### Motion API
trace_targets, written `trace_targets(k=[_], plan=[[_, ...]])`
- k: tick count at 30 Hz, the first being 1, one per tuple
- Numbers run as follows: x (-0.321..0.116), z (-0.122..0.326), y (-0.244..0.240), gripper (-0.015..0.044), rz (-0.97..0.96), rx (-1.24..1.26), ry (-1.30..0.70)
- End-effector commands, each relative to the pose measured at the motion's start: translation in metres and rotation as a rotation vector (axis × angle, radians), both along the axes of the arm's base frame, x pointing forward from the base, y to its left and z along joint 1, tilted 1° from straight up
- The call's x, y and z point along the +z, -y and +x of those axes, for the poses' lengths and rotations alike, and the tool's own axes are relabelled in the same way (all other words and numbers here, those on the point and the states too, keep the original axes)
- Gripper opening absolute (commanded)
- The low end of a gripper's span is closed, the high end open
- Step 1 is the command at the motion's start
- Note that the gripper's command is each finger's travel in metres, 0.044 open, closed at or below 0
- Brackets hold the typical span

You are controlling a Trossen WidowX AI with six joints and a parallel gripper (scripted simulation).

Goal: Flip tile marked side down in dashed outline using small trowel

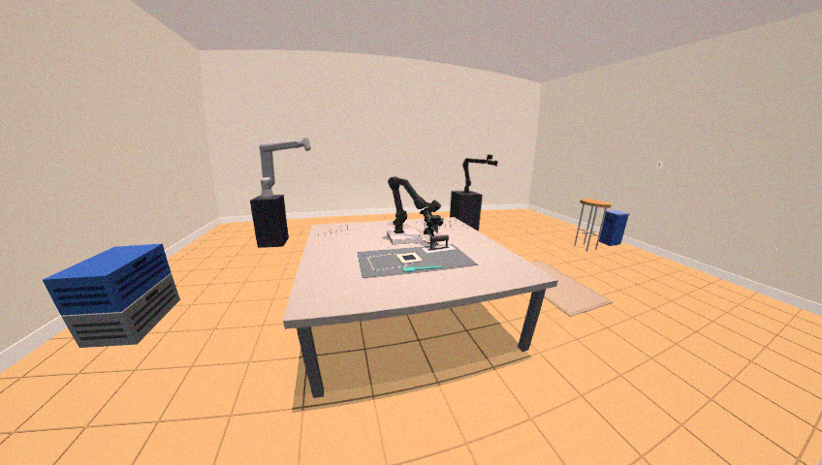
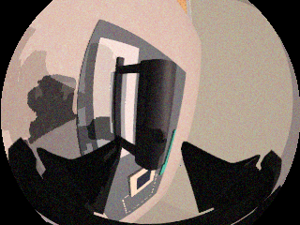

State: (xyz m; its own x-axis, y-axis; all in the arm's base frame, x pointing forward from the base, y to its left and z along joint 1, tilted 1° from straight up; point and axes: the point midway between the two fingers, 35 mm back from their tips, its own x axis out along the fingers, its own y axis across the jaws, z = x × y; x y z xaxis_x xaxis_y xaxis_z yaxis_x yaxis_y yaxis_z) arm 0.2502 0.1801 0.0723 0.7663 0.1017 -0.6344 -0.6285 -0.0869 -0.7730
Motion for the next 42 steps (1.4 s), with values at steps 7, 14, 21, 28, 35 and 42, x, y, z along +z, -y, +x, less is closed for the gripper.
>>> trace_targets(k=[7, 14, 21, 28, 35, 42], plan=[[-0.01, 0.012, -0.002, 0.03, -0.004, 0.003, -0.003], [-0.017, 0.021, -0.004, 0.03, -0.004, 0.003, -0.001], [-0.024, 0.029, -0.004, 0.03, -0.004, 0.003, 0.001], [-0.032, 0.038, -0.005, 0.03, -0.004, 0.004, 0.003], [-0.034, 0.041, -0.004, 0.0221, -0.004, 0.004, 0.004], [-0.034, 0.041, -0.004, 0.0116, -0.004, 0.004, 0.004]])
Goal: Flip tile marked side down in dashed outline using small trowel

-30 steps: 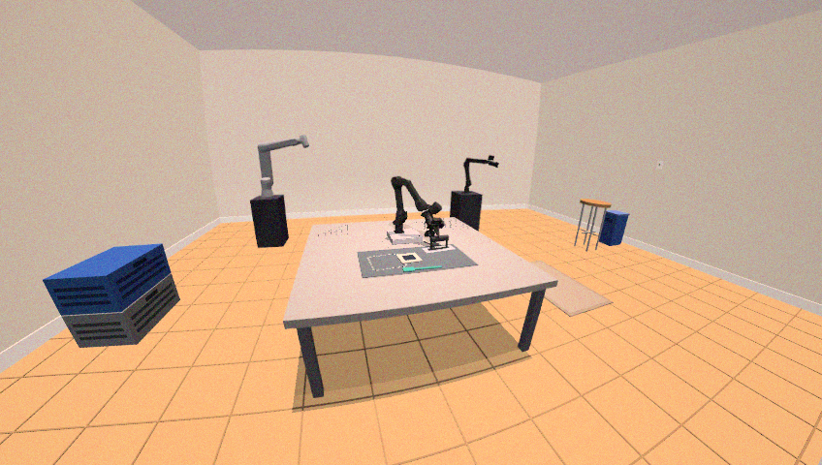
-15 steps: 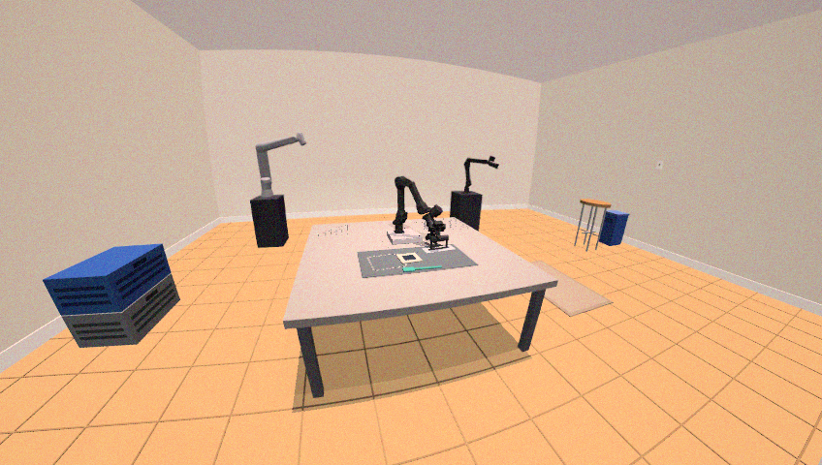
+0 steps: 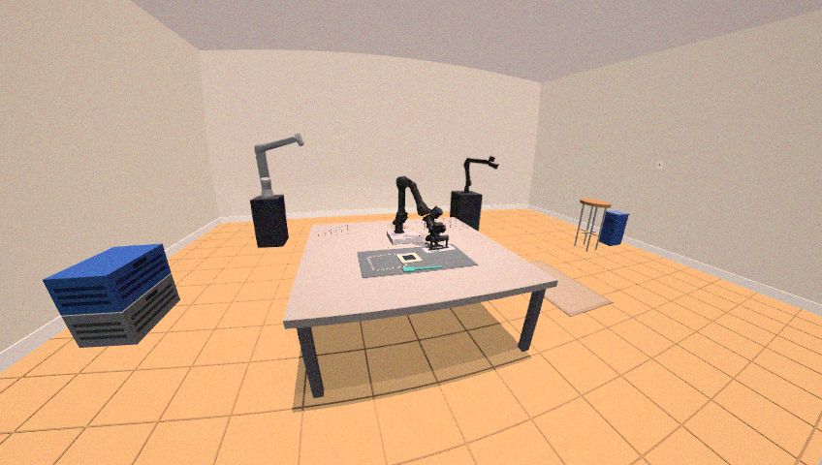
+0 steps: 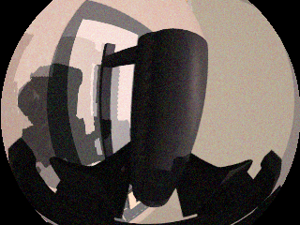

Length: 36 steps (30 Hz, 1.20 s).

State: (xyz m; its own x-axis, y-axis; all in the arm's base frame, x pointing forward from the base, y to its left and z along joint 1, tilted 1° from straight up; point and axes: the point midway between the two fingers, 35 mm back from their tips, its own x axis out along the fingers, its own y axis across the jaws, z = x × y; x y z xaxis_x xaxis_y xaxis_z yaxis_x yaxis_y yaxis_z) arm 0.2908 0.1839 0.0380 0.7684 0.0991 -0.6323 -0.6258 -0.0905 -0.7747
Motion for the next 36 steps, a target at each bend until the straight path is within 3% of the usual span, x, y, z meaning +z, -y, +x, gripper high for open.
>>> trace_targets(k=[1, 17, 30, 36], plan=[[0.0, 0.0, -0.001, 0.0109, 0.0, 0.004, 0.001], [0.0, 0.0, -0.001, 0.0003, 0.0, 0.004, 0.001], [0.057, 0.0, -0.001, 0.0, -0.001, 0.001, 0.0], [0.061, 0.0, 0.0, 0.0, 0.0, 0.001, 0.0]])
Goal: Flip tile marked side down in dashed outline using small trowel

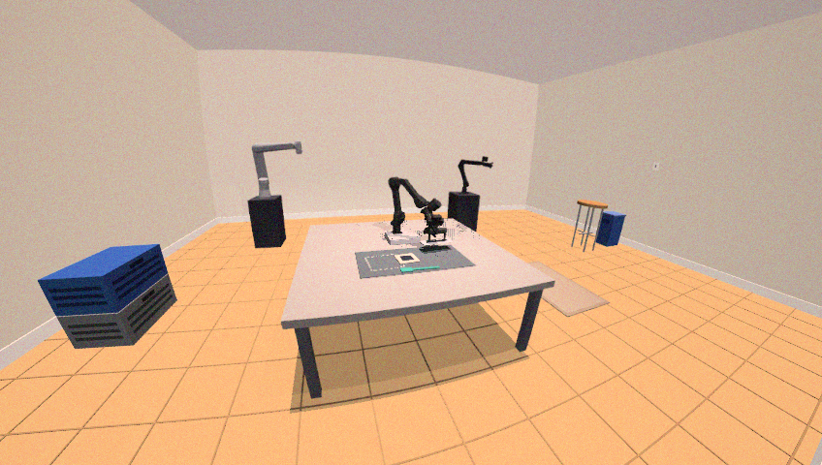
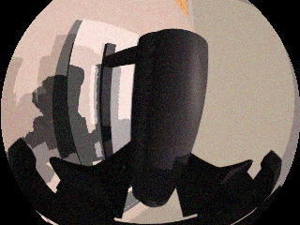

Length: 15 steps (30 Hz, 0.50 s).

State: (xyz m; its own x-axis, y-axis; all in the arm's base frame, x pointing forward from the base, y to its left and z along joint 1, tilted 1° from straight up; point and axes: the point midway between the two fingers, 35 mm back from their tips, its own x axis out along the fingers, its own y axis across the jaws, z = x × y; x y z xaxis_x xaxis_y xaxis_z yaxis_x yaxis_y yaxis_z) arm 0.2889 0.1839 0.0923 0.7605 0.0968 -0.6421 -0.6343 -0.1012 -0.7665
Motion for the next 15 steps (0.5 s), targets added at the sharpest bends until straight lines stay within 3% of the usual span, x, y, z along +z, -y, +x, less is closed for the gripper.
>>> trace_targets(k=[1, 15], plan=[[0.006, 0.004, 0.001, 0.0, 0.011, -0.006, 0.01], [0.0, 0.056, 0.03, 0.0, 0.068, -0.03, -0.006]])
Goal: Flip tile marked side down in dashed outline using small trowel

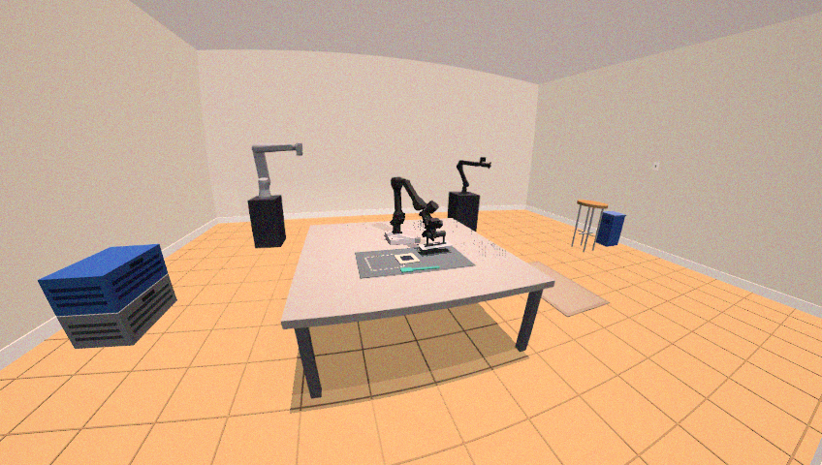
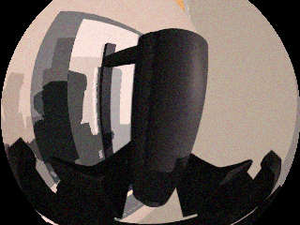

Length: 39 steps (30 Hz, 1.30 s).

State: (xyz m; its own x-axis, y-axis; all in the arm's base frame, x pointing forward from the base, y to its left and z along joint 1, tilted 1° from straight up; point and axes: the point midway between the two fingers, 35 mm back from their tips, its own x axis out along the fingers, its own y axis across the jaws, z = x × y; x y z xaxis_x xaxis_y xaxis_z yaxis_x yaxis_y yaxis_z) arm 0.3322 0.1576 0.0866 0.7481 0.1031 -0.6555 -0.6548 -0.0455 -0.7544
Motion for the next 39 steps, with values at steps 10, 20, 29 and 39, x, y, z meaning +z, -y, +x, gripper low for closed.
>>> trace_targets(k=[10, 20, 29, 39], plan=[[0.004, 0.046, 0.03, 0.0, 0.058, 0.003, 0.032], [0.0, 0.047, 0.031, 0.0, 0.059, 0.003, 0.032], [-0.015, 0.048, 0.033, 0.0, 0.059, 0.003, 0.032], [-0.031, 0.048, 0.035, 0.0, 0.059, 0.003, 0.032]])
